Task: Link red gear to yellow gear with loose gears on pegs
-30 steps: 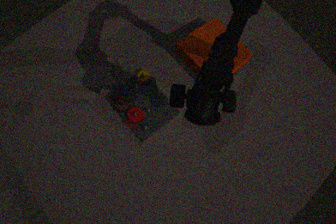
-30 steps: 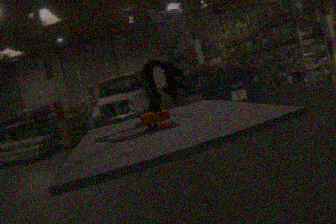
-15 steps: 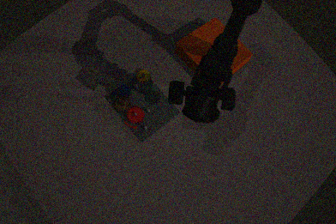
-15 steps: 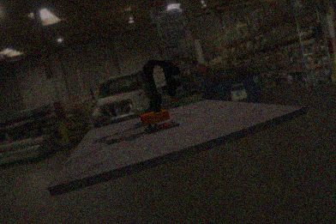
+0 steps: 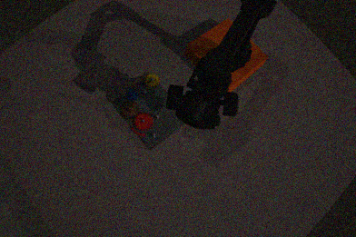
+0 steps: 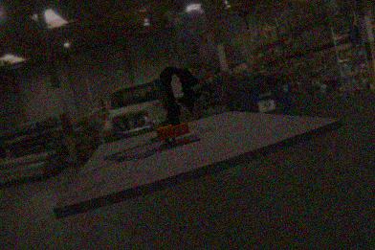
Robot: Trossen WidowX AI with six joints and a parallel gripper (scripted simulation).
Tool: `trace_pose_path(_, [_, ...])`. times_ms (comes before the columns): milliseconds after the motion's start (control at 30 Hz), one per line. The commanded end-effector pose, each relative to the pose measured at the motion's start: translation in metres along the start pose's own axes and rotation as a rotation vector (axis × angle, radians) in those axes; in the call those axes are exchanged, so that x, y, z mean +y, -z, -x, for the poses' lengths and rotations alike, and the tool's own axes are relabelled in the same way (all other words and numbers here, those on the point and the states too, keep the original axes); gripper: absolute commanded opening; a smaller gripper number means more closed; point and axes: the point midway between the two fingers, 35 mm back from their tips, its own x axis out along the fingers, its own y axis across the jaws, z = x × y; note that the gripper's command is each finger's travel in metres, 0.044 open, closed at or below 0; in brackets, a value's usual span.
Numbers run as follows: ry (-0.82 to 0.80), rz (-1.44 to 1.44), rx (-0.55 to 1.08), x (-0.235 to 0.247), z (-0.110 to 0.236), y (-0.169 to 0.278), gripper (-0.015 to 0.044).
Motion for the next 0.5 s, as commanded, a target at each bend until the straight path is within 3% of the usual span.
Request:
trace_pose_path(0, [0.004, 0.002, -0.003, -0.011, -0.003, 0.0, 0.0])
trace_pose_path(467, [0.008, 0.003, -0.004, -0.04, -0.013, 0.007, 0.0])
